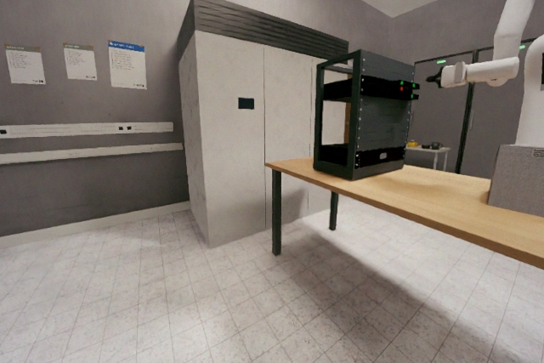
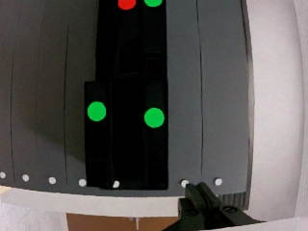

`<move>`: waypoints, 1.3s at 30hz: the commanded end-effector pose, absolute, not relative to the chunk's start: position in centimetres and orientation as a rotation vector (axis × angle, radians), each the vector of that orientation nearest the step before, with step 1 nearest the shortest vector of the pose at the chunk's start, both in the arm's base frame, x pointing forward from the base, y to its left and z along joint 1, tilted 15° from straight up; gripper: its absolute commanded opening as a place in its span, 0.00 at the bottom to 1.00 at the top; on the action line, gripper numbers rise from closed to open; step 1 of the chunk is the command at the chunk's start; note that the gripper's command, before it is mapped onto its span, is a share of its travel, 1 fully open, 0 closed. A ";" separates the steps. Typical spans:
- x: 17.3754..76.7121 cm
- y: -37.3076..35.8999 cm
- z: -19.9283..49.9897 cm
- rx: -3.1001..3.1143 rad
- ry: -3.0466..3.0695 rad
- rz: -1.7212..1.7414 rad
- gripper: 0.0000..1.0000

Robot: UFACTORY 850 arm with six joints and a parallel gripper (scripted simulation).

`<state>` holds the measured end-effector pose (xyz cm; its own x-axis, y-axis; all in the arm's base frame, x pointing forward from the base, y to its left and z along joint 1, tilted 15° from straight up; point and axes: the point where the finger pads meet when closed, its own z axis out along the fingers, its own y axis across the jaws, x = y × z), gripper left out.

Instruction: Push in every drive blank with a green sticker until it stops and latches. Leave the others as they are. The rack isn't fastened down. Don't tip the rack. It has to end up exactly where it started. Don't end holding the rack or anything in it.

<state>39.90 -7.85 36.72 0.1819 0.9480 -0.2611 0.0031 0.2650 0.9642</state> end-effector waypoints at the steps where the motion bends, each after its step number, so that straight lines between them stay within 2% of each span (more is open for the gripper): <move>1: 39.9 -7.6 36.7 1.076 1.174 0.893 0.00; 39: 40.3 6.4 30.0 1.076 1.174 0.893 0.00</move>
